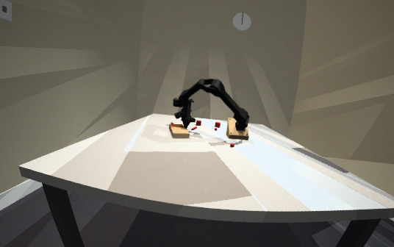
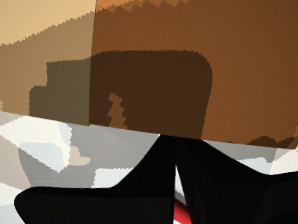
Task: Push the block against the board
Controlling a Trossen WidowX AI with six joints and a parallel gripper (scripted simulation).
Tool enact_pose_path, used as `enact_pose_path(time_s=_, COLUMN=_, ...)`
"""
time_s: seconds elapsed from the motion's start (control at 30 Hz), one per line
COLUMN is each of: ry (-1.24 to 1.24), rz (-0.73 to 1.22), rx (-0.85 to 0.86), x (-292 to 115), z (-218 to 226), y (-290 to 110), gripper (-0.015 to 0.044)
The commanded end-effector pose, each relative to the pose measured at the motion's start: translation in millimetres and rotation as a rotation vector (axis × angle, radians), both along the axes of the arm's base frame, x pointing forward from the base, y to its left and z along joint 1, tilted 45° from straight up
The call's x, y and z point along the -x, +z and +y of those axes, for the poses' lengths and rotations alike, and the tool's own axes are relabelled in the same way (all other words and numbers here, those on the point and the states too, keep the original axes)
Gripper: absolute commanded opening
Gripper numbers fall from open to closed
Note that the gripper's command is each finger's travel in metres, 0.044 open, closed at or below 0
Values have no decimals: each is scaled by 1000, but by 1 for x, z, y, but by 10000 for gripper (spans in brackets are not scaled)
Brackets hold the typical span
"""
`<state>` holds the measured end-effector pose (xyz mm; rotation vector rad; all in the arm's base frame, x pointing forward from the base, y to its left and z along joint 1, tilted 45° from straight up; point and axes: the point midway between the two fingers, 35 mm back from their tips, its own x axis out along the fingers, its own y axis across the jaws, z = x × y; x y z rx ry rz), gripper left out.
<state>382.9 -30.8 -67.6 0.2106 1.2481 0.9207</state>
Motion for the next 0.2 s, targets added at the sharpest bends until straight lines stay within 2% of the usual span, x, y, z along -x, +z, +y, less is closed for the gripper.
enact_pose_path(time_s=0.0, ry=-2, rz=-2, rx=-4, x=-1, z=1, y=1, gripper=0)
enact_pose_path(time_s=0.17, ry=-2, rz=-2, rx=-3, x=5, z=-3, y=-3, gripper=0)
